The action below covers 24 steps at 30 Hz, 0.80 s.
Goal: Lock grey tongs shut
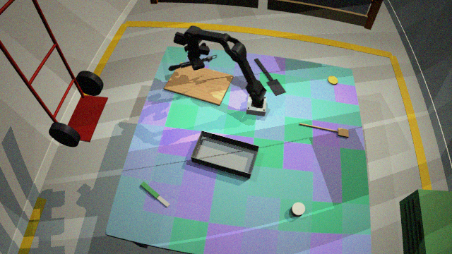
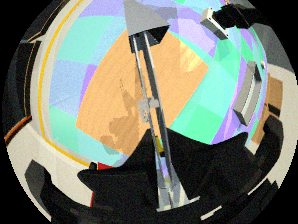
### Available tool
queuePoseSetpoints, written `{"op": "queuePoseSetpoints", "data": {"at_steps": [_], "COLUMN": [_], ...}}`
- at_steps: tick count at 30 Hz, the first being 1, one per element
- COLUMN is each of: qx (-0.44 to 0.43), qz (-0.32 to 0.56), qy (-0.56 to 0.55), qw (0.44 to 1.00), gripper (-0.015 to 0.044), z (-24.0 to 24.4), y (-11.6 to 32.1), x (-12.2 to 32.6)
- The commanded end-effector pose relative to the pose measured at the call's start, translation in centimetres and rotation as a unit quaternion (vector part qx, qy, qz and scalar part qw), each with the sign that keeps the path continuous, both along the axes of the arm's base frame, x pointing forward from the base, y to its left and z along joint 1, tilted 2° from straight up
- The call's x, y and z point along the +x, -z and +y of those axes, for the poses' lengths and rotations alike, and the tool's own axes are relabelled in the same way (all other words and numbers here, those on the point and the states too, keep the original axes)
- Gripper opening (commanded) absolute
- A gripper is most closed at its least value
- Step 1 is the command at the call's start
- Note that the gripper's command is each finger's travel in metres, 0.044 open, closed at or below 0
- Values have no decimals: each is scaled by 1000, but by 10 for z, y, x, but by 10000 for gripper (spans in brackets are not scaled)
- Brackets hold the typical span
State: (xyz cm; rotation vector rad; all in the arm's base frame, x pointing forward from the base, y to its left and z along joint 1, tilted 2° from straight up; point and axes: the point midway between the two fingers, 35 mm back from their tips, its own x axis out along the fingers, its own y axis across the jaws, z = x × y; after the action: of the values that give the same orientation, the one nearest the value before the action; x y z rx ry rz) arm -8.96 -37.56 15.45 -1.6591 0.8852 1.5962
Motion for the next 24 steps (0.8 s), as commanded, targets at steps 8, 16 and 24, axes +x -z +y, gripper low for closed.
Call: {"op": "queuePoseSetpoints", "data": {"at_steps": [8, 16, 24], "qx": [5, 5, -20], "qz": [-7, -8, -20], "qy": [207, 236, 244], "qw": [978, 972, 969], "gripper": [-150, -150, -150], "z": [5, 6, 2], "y": [1, 1, 5], "x": [-20, -22, -25]}}
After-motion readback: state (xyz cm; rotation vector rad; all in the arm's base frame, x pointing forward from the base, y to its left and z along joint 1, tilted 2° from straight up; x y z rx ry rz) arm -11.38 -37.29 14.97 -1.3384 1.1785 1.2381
